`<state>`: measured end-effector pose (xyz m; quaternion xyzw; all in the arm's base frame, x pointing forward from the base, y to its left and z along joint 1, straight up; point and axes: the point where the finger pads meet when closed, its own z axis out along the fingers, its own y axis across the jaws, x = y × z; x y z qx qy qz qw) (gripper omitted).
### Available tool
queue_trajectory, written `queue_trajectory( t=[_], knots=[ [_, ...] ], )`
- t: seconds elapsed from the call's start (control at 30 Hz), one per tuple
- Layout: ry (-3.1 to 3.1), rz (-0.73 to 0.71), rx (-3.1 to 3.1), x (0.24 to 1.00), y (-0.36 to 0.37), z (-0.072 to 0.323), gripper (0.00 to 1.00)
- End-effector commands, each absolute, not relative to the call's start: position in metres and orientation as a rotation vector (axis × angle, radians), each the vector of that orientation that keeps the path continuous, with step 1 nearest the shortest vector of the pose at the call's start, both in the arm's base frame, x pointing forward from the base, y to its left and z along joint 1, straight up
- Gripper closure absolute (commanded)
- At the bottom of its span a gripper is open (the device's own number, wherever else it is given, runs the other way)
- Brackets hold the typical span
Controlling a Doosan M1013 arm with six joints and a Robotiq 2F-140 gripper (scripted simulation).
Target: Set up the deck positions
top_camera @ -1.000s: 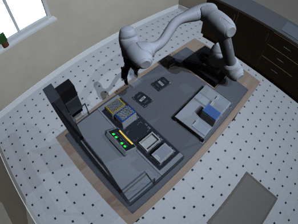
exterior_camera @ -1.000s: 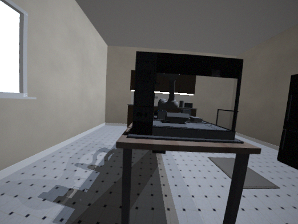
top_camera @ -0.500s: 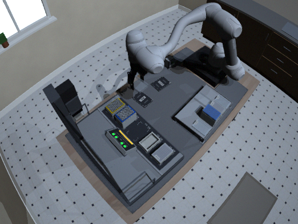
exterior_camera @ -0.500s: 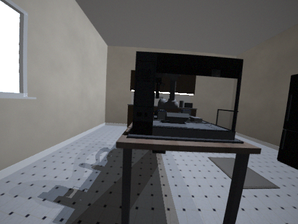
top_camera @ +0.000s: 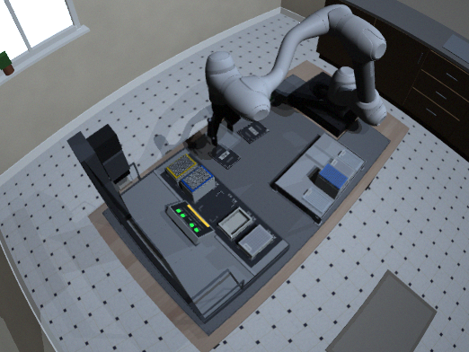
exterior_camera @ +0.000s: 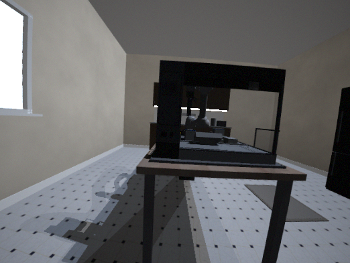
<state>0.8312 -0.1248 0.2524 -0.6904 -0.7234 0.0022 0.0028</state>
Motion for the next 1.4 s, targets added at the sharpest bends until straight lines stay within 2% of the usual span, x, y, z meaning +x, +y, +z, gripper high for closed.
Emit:
queue_trajectory(
  t=[0.0,1.13,1.37],
  knots=[
    [-2.264,0.001,-2.175,0.831,-0.104,0.253,0.9],
    [-2.265,0.0,-2.17,0.831,0.024,0.253,0.9],
    [-2.264,-0.001,-2.173,0.825,0.023,0.253,0.9]
  ],
)
